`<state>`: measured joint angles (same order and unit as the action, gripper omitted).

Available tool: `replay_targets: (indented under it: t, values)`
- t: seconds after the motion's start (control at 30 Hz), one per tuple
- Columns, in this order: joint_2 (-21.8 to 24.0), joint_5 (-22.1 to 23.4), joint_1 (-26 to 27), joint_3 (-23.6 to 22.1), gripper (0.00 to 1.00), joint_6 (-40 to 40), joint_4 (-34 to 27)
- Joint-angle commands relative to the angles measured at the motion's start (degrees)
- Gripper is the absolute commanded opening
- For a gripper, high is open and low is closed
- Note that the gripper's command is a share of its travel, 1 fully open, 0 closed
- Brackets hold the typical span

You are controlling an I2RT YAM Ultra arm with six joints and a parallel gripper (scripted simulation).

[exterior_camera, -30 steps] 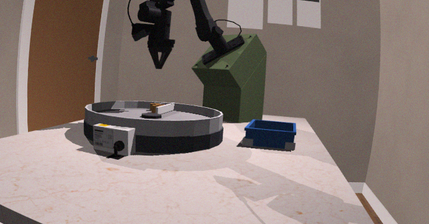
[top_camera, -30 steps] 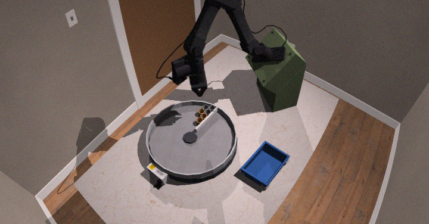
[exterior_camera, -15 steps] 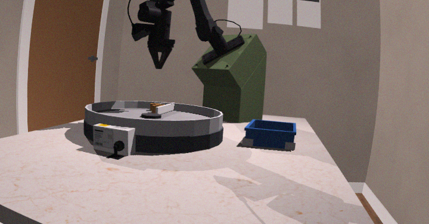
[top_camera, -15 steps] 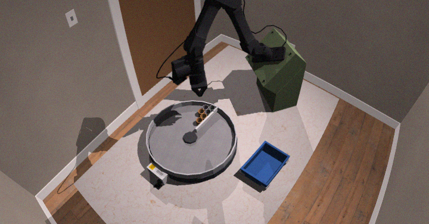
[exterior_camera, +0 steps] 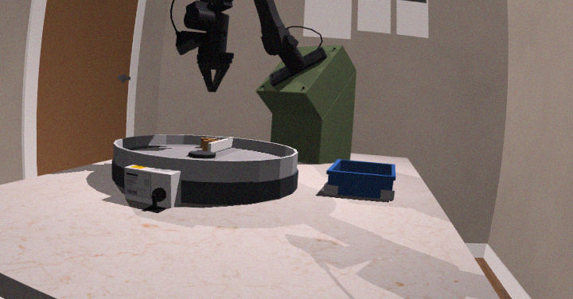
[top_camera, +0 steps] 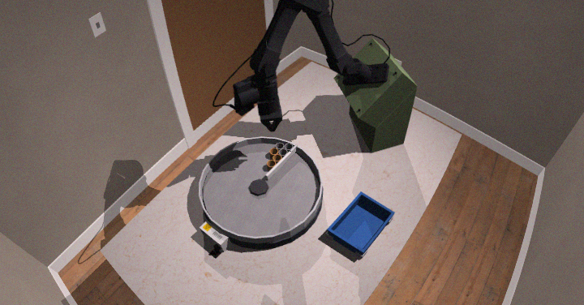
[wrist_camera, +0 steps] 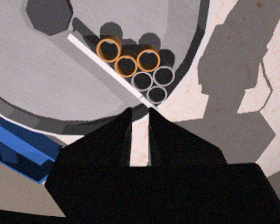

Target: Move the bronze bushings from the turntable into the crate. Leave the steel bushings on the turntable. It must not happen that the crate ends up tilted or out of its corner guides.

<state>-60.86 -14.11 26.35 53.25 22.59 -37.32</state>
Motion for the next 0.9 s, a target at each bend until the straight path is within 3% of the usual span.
replay_targets:
  t: [0.0, 0.47, 0.63, 0.87]
  values:
    - [-0.1, -0.8, -0.5, 1.7, 0.15, 0.4, 1.0]
    - [-0.7, -0.8, -0.2, 1.6, 0.13, -0.3, 1.1]
    - [-1.6, 0.7, 1.3, -1.3, 0.13, -2.6, 2.4]
    - [-7.9, 3.3, 6.0, -3.9, 0.13, -16.3, 11.4]
